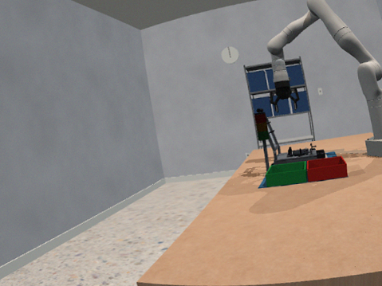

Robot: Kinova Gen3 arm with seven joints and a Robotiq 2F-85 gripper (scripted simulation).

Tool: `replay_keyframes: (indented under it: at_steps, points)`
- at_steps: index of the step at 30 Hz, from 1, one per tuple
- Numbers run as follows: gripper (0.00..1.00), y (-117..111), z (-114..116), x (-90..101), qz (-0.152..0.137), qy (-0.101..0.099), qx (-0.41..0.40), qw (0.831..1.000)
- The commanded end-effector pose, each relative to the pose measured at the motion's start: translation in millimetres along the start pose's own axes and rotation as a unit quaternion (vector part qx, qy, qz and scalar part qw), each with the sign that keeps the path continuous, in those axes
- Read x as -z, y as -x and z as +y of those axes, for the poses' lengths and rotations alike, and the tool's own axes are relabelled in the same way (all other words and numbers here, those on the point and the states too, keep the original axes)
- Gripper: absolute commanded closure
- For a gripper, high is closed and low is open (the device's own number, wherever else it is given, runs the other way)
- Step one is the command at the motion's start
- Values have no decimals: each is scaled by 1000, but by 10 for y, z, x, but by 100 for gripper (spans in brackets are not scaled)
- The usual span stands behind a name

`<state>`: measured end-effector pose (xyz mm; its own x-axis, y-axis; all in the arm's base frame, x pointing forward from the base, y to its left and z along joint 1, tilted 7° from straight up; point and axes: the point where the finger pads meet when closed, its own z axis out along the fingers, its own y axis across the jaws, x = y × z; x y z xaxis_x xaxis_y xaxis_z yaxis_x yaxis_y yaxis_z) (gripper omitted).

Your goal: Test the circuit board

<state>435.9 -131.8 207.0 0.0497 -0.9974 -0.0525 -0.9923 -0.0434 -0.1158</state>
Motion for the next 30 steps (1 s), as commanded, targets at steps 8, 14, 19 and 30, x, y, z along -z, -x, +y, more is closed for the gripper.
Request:
replay_keyframes:
  at_steps: [8,14,19,30]
  points:
    - [0,52,45,-706,-7,8,3,1000]
    - [0,56,49,-970,-7,8,3,1000]
    - [0,60,54,-1258,-7,8,3,1000]
    - [0,64,60,-1595,-7,8,3,1000]
